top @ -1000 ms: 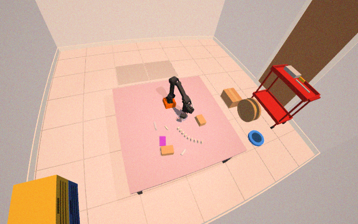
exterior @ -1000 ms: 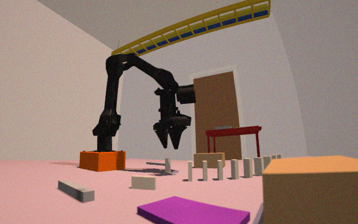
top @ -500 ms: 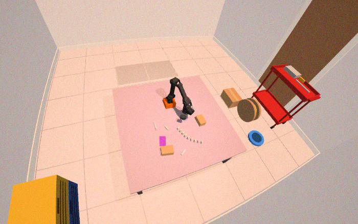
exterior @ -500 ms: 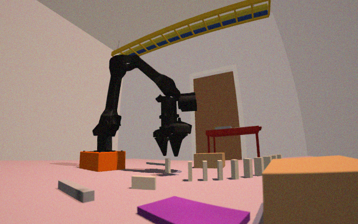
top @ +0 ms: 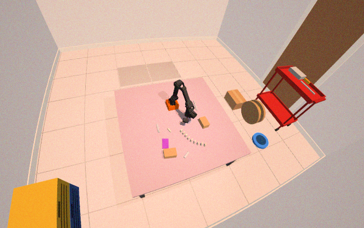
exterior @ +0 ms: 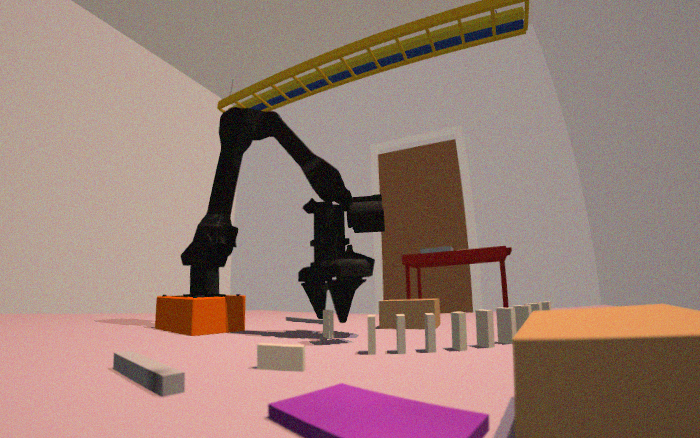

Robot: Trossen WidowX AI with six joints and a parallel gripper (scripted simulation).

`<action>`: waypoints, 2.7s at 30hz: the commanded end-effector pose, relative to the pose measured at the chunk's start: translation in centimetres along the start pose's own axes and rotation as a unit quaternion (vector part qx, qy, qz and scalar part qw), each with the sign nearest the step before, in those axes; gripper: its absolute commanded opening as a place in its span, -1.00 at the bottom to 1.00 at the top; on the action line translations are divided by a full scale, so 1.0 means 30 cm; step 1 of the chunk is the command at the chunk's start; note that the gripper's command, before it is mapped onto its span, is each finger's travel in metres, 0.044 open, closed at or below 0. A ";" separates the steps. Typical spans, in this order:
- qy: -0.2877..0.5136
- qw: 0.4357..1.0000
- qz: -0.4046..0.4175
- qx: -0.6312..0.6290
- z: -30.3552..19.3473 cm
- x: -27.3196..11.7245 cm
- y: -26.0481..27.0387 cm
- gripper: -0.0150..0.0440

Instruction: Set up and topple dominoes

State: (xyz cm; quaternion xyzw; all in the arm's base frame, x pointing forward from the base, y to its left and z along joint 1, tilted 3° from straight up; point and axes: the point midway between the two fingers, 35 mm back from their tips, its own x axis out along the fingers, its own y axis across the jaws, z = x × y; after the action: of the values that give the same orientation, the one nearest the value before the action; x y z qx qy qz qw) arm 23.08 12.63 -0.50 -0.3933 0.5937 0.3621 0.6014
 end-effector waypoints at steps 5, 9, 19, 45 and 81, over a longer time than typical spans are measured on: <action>0.008 1.000 0.003 -0.004 -0.015 0.024 0.008 0.64; 0.008 1.000 0.003 -0.004 -0.015 0.024 0.008 0.29; 0.008 1.000 0.003 -0.004 -0.015 0.024 0.008 -0.13; 0.006 0.984 0.000 0.178 -0.059 -0.437 -0.278 -0.13; 0.009 0.959 -0.005 0.282 -0.154 0.001 -0.452 -0.13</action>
State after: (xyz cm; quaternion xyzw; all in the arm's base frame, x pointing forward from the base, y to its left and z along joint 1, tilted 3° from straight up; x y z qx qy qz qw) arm 33.88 2.78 1.50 -0.2119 0.6708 0.1703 0.6900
